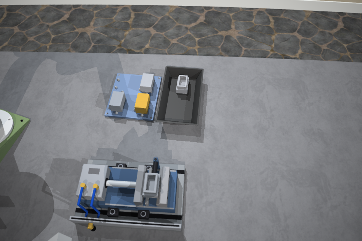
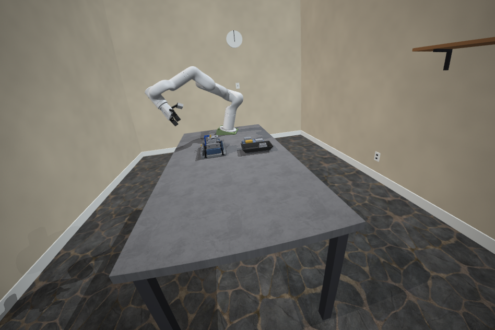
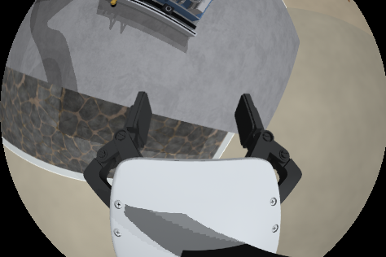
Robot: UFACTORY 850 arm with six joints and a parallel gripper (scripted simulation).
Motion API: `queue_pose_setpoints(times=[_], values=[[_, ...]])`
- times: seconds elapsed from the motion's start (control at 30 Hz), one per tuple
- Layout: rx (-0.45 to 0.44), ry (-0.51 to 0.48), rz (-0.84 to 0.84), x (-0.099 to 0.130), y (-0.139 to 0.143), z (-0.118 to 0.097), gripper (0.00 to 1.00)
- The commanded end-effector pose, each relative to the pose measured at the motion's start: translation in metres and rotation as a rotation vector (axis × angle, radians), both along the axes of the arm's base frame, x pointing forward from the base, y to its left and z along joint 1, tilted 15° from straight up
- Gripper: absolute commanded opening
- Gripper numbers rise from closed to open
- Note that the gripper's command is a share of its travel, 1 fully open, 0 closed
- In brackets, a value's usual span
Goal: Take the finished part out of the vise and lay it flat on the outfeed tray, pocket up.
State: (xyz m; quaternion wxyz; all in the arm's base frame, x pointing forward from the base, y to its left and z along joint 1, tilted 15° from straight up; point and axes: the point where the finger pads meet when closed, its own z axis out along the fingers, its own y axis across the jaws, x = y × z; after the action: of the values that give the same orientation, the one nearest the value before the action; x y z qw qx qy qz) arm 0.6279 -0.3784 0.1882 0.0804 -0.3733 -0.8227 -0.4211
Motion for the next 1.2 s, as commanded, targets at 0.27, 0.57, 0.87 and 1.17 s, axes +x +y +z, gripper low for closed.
queue_pose_setpoints(times=[0.27, 0.57, 0.87, 1.17], values=[[-0.002, -0.002, 0.000, 0.000, -0.001, 0.001, 1.00], [-0.002, -0.001, -0.001, 0.000, 0.000, 0.001, 1.00], [-0.125, 0.214, -0.114, 0.019, 0.066, -0.010, 1.00], [-0.258, 0.362, -0.231, 0.020, 0.129, -0.018, 1.00]])
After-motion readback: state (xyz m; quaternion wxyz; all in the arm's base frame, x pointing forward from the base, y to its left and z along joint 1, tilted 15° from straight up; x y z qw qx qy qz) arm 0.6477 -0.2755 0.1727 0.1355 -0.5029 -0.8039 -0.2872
